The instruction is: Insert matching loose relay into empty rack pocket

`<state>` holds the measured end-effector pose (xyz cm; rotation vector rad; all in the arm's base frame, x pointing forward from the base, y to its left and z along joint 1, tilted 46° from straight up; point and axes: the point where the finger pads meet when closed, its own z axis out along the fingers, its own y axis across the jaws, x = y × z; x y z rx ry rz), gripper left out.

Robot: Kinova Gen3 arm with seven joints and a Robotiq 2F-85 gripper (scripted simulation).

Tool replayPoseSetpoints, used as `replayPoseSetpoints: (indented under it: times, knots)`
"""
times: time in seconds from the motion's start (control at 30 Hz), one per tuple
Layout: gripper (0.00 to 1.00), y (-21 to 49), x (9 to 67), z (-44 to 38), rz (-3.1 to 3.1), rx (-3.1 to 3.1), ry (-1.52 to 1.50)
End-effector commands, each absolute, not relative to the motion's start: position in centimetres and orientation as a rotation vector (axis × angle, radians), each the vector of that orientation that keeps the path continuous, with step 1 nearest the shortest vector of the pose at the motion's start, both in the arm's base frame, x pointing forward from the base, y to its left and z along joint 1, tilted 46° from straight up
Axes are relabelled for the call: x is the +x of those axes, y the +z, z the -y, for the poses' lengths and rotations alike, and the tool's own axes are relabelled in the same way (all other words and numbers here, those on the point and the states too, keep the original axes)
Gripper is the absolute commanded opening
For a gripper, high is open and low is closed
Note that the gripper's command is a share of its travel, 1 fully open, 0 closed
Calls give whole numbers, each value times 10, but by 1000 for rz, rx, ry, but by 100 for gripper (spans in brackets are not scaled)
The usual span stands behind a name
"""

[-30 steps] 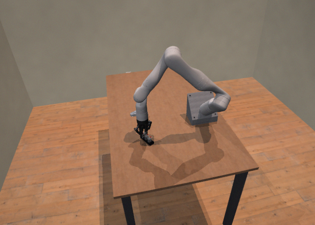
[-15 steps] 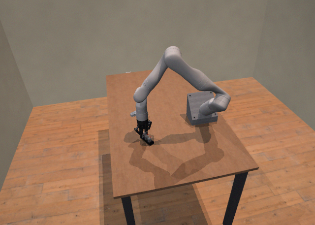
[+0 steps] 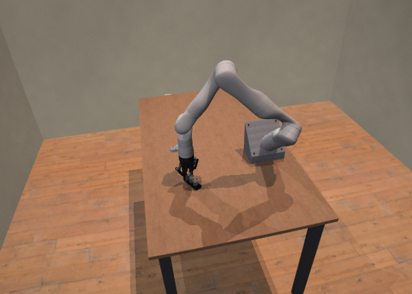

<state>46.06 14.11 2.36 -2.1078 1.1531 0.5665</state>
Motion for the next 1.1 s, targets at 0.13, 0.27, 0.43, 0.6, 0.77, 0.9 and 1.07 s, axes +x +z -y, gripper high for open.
replayPoseSetpoints:
  times: [0.13,0.27,0.43,0.6,0.77,0.9,1.07]
  knots:
    - [0,24,461,-140,-1154,-2107,564]
    - [0,24,461,-140,-1154,-2107,564]
    - [53,24,461,-140,-1154,-2107,564]
    - [53,24,461,-140,-1154,-2107,564]
    - [53,24,461,-140,-1154,-2107,564]
    - [53,24,461,-140,-1154,-2107,564]
    - [53,24,461,-140,-1154,-2107,564]
